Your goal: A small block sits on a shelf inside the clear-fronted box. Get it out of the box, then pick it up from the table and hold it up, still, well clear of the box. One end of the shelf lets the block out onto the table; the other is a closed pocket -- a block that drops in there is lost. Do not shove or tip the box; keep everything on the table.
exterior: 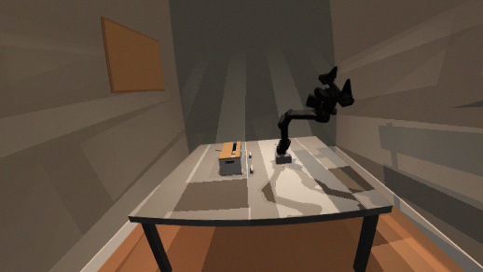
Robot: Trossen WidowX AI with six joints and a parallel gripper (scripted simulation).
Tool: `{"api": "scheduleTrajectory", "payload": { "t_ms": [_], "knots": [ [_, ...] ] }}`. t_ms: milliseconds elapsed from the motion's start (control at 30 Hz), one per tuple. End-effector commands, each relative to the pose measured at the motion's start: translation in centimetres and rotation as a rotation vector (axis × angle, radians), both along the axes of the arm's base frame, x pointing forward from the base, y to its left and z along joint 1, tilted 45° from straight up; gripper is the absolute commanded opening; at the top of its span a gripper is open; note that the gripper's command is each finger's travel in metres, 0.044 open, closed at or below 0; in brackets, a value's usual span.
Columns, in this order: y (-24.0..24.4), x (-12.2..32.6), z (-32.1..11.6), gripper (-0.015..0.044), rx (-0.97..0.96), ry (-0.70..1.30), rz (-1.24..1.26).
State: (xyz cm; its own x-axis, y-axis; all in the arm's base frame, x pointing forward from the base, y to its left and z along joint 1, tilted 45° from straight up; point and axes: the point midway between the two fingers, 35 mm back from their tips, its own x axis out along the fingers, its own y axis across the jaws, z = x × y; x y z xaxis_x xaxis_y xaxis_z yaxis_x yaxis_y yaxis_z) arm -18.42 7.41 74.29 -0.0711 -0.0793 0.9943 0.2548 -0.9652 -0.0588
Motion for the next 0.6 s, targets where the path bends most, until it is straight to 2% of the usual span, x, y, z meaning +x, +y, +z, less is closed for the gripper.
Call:
{"api": "scheduleTrajectory", "payload": {
  "t_ms": [0,300,567],
  "knots": [
    [4.2,-2.0,-1.0,0.04,-0.038,-0.105,-0.218],
    [14.2,-2.3,-3.6,0.04,-0.128,-0.31,-0.681],
    [23.5,1.2,-6.9,0.04,-0.231,-0.503,-1.071]
  ]
}}
